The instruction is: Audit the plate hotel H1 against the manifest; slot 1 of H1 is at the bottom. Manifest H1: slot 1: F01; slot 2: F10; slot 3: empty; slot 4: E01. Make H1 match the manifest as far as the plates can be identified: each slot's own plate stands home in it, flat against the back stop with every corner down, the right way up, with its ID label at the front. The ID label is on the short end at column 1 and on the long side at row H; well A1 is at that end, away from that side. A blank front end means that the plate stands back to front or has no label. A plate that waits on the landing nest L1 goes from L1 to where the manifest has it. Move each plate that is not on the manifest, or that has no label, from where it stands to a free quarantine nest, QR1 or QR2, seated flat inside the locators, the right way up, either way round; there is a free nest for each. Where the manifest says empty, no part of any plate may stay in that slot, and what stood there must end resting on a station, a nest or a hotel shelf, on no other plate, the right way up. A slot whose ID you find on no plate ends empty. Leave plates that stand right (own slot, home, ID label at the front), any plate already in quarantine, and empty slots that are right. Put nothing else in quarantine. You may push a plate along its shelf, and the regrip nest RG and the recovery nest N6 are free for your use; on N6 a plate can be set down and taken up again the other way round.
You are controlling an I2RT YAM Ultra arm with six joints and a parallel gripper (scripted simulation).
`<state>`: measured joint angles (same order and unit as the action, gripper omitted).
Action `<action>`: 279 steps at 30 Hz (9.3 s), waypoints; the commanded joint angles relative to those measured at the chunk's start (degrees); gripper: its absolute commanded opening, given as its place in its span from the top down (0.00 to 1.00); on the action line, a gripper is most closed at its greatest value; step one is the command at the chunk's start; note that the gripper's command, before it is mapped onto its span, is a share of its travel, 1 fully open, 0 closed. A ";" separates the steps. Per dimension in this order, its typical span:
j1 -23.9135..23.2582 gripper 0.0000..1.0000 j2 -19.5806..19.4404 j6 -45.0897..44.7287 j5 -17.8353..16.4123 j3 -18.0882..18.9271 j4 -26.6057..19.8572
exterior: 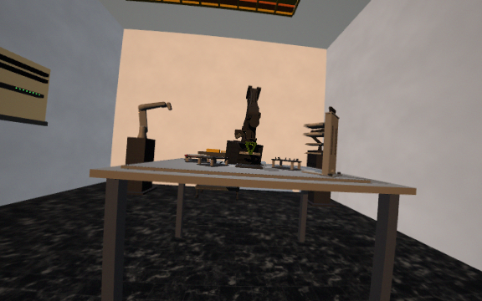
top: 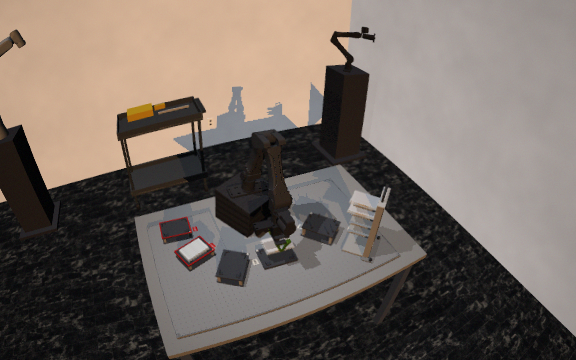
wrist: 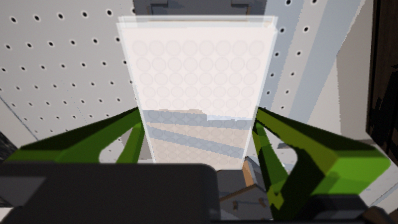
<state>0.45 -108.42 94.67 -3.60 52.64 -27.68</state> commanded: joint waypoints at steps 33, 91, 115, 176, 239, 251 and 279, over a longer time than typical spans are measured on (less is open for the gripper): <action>0.17 0.14 -2.19 0.22 0.45 -0.69 3.73; 0.51 0.14 -9.02 0.55 0.49 -1.28 11.17; 0.64 0.14 -11.84 0.68 0.50 -1.14 13.83; -0.43 0.00 0.96 -4.97 0.37 -0.46 0.33; -0.43 0.00 0.96 -67.80 0.37 -0.46 0.34; -0.43 0.00 0.96 -79.26 0.36 -0.46 0.34; -0.43 0.00 0.96 -109.06 0.35 -0.46 0.34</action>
<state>0.05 -107.92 -9.56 -3.27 52.03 -27.33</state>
